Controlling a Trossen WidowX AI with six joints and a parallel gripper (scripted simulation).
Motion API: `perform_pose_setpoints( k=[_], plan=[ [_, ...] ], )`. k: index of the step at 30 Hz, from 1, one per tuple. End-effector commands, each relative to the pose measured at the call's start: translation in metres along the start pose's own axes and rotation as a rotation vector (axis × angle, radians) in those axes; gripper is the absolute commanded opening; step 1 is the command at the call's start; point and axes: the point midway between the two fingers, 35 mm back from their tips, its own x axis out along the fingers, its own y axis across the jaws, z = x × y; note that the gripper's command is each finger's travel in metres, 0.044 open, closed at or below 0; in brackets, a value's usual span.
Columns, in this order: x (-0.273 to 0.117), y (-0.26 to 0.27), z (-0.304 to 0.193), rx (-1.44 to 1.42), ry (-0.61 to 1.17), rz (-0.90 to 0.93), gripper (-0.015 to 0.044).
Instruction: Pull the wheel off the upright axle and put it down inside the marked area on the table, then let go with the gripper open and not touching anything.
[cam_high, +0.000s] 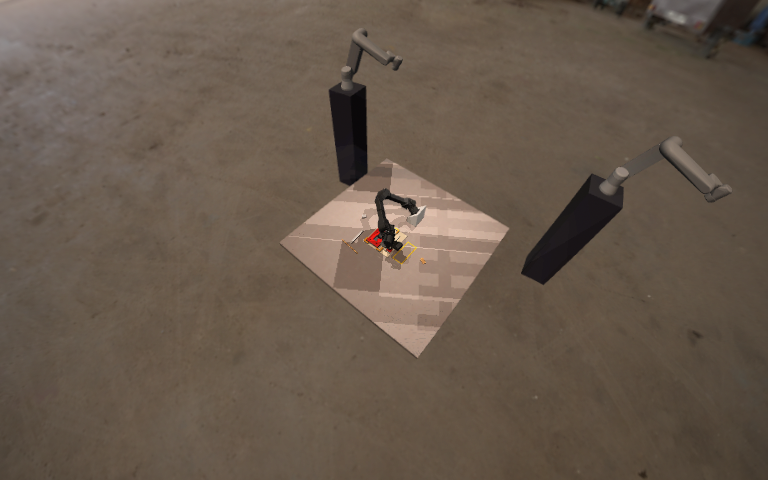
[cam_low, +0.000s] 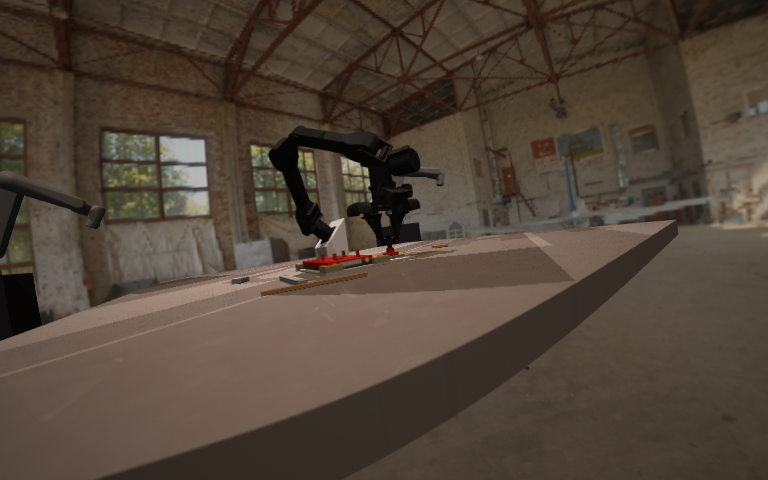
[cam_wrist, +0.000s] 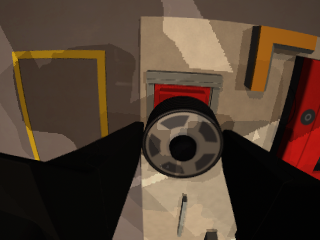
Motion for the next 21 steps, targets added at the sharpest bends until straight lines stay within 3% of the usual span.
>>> perform_pose_setpoints(
  k=[1,21],
  plan=[
    [-0.0046,0.0008,0.0013,0.002,-0.004,0.004,0.0],
    [-0.0111,0.0009,0.0013,0.001,-0.004,0.004,0.0]
  ],
)
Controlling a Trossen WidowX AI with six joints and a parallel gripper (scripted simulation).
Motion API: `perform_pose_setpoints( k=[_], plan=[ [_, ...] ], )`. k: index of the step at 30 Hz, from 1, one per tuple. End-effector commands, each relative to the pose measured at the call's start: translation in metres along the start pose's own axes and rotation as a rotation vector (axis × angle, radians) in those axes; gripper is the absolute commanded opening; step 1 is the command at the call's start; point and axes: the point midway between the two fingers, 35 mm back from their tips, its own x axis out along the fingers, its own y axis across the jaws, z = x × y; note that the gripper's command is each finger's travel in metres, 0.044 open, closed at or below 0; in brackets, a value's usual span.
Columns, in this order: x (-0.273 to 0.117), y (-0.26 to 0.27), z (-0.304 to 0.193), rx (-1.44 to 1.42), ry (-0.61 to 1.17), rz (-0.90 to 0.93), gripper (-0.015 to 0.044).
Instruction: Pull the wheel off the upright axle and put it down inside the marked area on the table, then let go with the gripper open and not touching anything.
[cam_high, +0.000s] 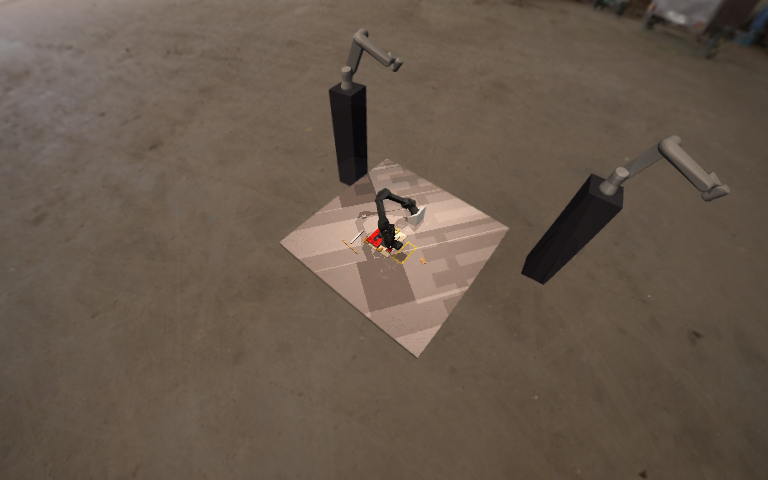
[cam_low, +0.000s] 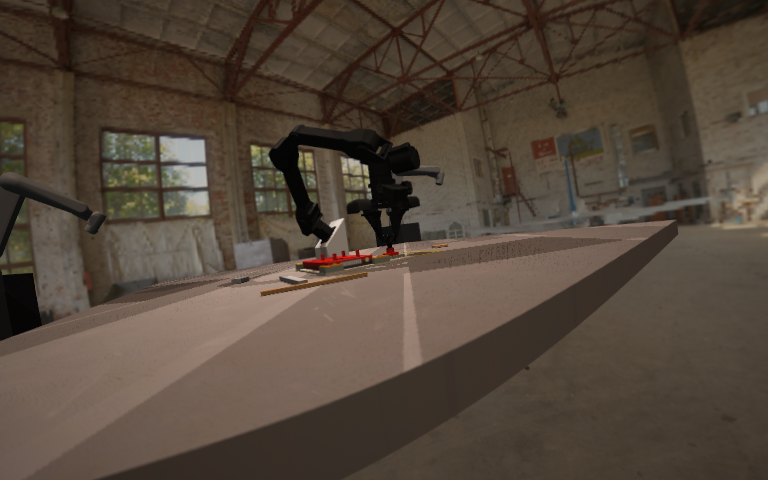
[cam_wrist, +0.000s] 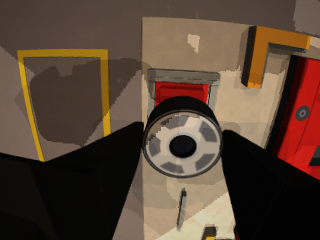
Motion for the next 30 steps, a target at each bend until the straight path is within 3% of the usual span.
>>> perform_pose_setpoints(
  k=[1,30],
  plan=[
    [-0.0046,0.0007,0.0013,0.003,-0.004,0.005,0.0],
    [-0.0142,0.0007,0.001,0.001,-0.003,0.004,0.0]
  ],
)
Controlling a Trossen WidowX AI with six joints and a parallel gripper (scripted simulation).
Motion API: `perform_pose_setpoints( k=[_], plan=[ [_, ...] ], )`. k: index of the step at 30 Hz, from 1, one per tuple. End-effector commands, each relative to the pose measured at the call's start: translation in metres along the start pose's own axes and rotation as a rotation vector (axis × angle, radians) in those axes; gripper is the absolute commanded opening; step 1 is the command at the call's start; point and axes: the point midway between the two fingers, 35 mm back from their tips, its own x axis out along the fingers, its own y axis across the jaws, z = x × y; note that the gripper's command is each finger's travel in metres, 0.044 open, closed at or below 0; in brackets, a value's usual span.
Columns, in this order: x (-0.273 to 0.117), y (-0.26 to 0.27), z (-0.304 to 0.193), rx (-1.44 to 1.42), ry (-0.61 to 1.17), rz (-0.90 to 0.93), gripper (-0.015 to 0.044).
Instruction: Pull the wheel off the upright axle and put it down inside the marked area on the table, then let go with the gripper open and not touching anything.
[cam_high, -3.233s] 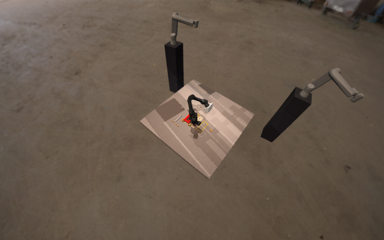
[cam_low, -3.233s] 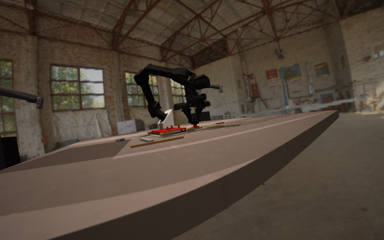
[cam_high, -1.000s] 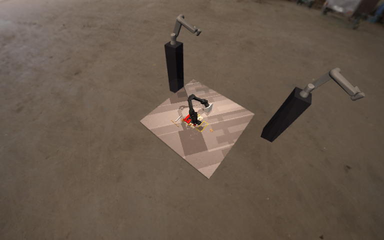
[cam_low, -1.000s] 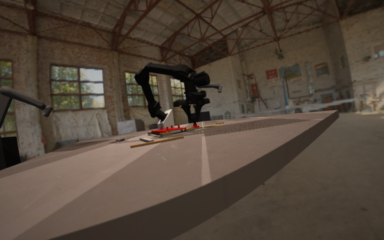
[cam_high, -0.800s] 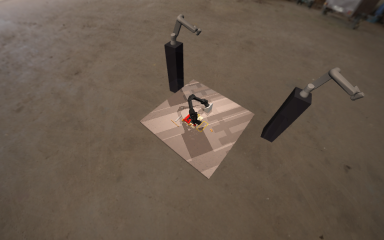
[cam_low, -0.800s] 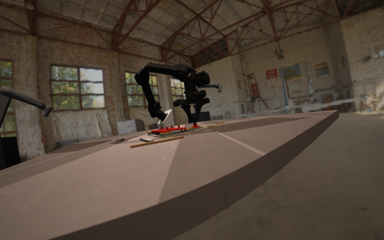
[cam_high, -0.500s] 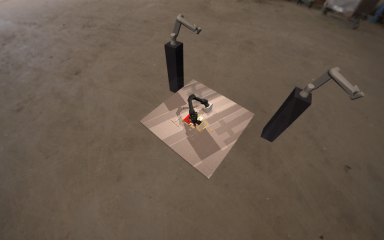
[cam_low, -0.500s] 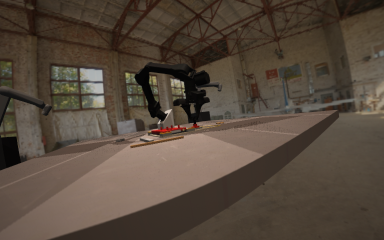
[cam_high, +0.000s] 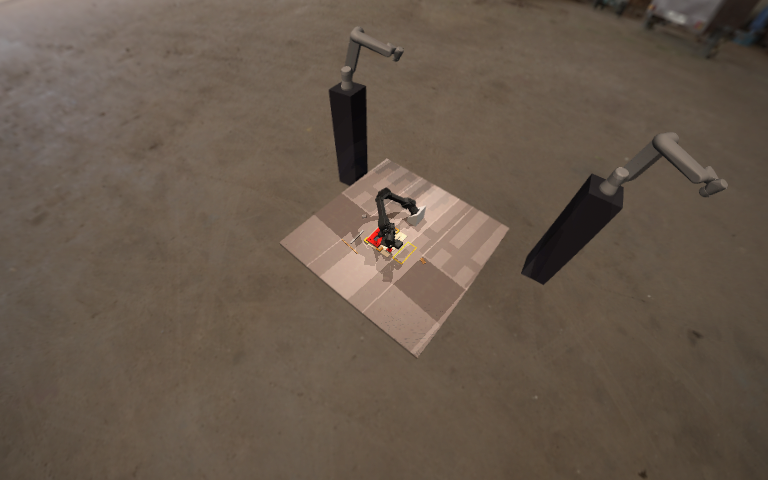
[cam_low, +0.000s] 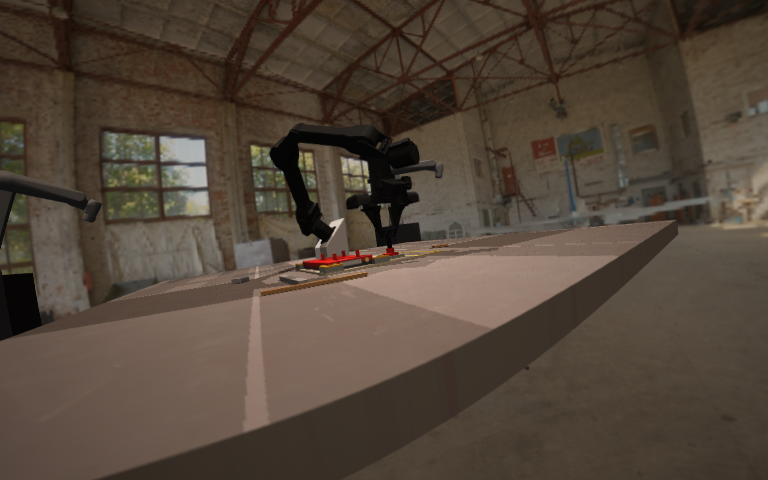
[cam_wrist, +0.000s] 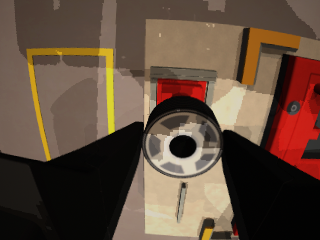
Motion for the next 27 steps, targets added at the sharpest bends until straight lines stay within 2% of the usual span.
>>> perform_pose_setpoints(
  k=[1,21,27],
  plan=[
    [-0.003,0.0,0.001,0.006,-0.001,0.004,0.0],
    [-0.01,0.0,0.001,0.005,0.0,0.004,0.0],
    [-0.023,0.0,0.001,0.005,0.0,0.005,0.0]
  ],
)
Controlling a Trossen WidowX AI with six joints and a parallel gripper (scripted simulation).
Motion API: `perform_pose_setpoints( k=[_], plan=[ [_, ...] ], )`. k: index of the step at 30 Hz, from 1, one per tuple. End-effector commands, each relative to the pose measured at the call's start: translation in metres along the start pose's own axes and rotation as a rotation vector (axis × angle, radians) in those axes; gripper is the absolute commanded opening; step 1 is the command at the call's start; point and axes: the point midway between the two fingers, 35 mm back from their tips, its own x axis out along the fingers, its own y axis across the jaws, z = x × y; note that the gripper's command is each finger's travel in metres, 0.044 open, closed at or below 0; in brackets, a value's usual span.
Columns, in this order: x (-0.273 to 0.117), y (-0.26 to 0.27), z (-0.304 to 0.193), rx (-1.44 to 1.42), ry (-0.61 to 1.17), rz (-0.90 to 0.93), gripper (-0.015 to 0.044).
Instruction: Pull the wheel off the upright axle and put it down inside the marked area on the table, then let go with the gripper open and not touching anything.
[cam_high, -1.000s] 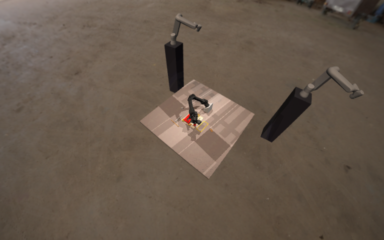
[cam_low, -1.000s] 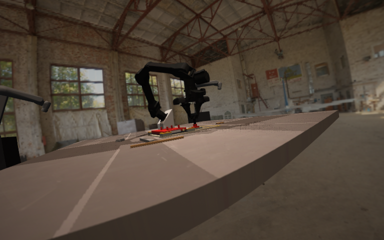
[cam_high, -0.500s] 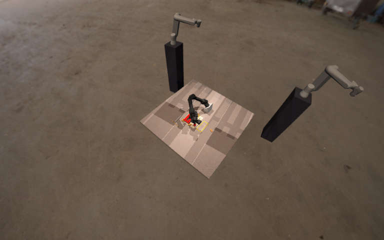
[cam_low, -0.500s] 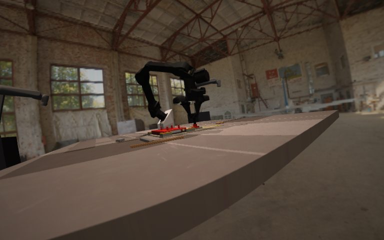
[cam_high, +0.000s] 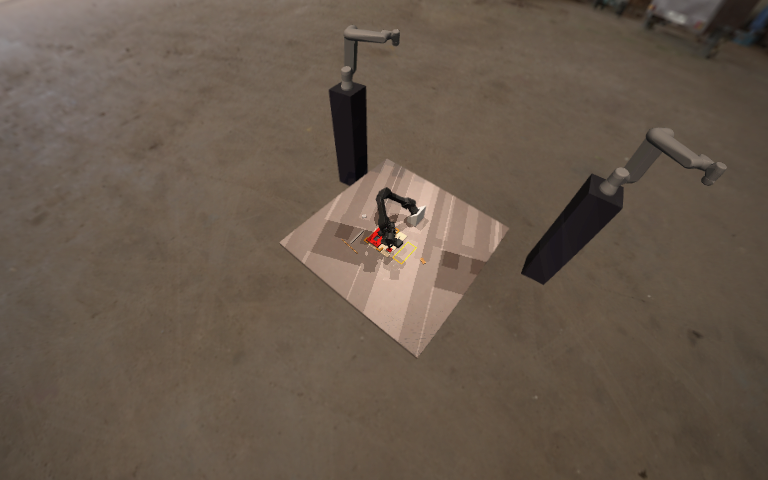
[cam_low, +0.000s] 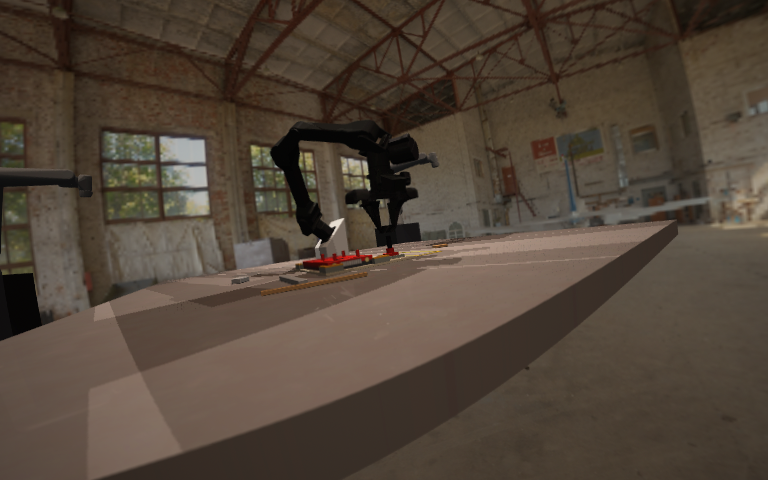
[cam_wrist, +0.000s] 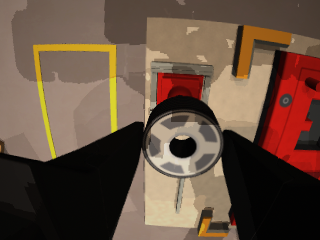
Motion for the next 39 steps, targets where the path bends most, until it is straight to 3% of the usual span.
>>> perform_pose_setpoints(
  k=[1,10,30,39],
  plan=[
    [-0.015,0.001,0.002,0.007,-0.006,0.007,0.0],
    [-0.024,0.004,-0.002,-0.001,-0.005,0.003,0.0],
    [-0.033,0.095,-0.055,0.005,-0.005,0.015,0.0],
    [-0.03,0.101,-0.059,0.006,-0.005,0.014,0.0]
  ],
)
